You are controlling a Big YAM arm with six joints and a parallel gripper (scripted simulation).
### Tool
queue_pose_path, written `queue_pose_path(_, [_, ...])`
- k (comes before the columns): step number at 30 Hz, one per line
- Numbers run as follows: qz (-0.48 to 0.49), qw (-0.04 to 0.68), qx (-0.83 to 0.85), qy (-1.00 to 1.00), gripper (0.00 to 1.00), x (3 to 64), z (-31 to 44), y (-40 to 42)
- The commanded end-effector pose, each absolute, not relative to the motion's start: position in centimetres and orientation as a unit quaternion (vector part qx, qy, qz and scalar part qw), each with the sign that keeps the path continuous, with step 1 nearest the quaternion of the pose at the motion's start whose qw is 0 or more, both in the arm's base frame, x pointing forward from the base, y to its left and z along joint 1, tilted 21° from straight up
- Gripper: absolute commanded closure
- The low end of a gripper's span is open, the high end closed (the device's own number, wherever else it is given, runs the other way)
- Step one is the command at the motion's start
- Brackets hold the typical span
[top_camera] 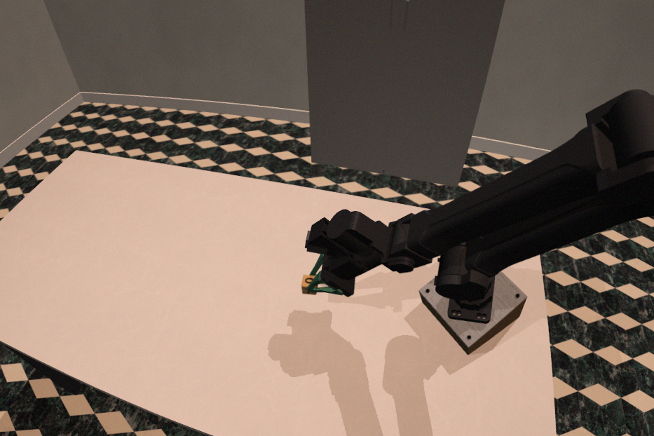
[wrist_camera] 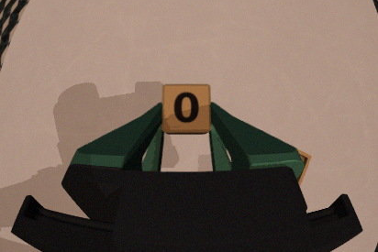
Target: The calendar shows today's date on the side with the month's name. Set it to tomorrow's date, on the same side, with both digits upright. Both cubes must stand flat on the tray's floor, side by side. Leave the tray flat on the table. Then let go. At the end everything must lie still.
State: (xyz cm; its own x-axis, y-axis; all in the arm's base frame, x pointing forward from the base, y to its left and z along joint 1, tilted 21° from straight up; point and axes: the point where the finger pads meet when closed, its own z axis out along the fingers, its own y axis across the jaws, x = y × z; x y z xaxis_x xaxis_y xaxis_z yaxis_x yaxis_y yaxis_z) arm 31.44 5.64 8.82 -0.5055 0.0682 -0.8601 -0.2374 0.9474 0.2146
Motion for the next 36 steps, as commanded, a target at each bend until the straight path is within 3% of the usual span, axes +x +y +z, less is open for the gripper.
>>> queue_pose_path(1, [0.147,0.522,-0.052,0.838,0.74,33.2,11.4,5.1])
queue_pose_path(8, [0.146,0.505,-0.055,0.849,0.74,33.4,11.3,5.2])
queue_pose_path(18, [0.141,0.413,-0.071,0.897,0.74,33.6,11.8,5.1])
queue_pose_path(27, [0.139,0.394,-0.072,0.906,0.74,33.6,11.5,5.1])
queue_pose_path(36, [0.134,0.292,-0.097,0.942,0.74,33.7,11.4,5.9])
